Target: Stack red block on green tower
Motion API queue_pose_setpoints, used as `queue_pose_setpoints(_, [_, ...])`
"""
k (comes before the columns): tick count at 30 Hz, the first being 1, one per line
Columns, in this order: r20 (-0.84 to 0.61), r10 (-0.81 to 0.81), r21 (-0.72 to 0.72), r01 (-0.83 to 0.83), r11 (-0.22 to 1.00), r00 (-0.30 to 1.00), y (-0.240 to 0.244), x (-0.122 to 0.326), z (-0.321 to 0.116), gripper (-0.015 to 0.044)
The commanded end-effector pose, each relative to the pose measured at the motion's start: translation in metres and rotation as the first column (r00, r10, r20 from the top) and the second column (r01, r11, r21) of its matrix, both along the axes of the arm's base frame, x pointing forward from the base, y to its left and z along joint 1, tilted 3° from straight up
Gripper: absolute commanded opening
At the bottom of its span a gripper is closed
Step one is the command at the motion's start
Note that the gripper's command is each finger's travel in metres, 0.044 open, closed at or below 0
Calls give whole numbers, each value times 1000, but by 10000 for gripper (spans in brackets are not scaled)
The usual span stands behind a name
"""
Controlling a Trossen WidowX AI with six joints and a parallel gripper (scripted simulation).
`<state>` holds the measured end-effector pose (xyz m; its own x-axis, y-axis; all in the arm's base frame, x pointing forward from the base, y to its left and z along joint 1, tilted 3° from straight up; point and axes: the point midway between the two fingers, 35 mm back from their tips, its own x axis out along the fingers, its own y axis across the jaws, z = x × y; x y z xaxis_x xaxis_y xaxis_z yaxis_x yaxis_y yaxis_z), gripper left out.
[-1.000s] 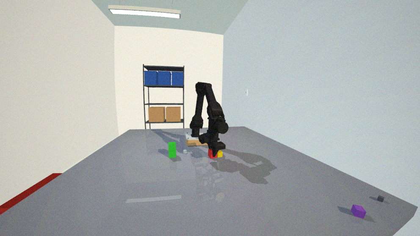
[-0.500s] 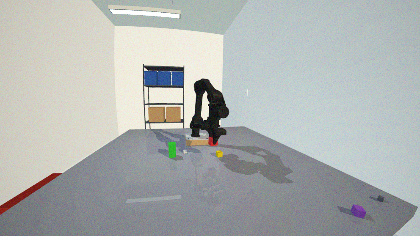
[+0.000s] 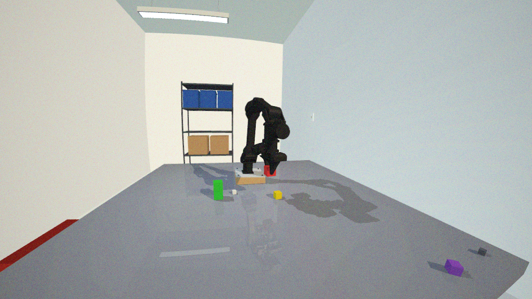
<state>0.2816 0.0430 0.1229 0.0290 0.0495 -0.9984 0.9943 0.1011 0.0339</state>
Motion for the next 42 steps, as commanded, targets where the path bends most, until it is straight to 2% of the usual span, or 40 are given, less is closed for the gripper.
queue_pose_setpoints(1, [6,-1,1,1,1000,1000,-11,2,2,0])
queue_pose_setpoints(21, [5,-1,-12,1,1000,1000,-108,-6,-3,0])
queue_pose_setpoints(42, [1,-1,-18,1,1000,1000,-199,-46,-8,0])
